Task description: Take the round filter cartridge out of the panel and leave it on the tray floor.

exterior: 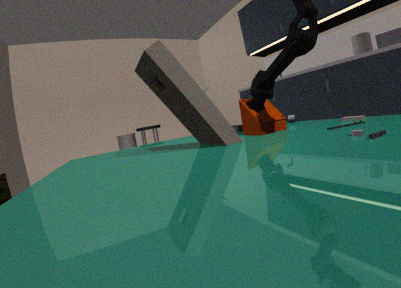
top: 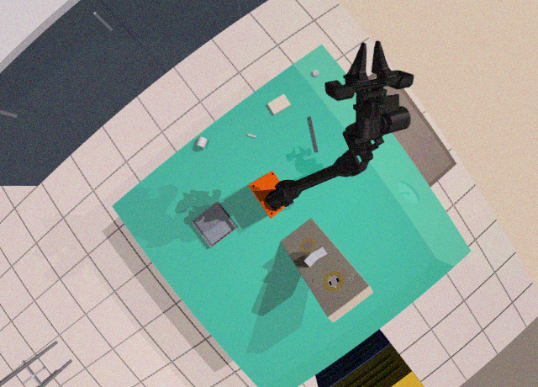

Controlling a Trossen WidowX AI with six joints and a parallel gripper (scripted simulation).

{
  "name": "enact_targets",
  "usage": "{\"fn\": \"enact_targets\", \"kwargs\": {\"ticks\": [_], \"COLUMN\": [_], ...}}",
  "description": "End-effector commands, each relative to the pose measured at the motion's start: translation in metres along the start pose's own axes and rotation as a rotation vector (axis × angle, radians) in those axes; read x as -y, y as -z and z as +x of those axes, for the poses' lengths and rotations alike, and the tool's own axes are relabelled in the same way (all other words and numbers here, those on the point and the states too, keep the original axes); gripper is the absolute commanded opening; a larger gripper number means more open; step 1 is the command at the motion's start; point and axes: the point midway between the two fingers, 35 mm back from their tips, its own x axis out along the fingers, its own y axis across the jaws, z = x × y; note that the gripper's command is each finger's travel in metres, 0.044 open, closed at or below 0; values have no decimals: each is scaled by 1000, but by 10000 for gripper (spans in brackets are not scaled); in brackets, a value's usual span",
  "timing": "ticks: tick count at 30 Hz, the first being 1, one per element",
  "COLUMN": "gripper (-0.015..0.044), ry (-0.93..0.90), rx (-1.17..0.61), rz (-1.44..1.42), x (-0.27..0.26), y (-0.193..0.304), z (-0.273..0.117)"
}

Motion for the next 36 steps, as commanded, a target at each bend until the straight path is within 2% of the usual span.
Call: {"fn": "enact_targets", "kwargs": {"ticks": [1, 7, 16, 27, 36], "gripper": [118, 118, 118, 118, 118], "ry": [-163, -424, -789, -1526, -2233], "rx": [179, 430, 709, 924, 884], "rz": [78, 204, 359, 597, 659], "x": [-56, -121, -180, -234, -226], "y": [-39, -92, -144, -176, -149], "z": [-14, -60, -149, -326, -472]}}
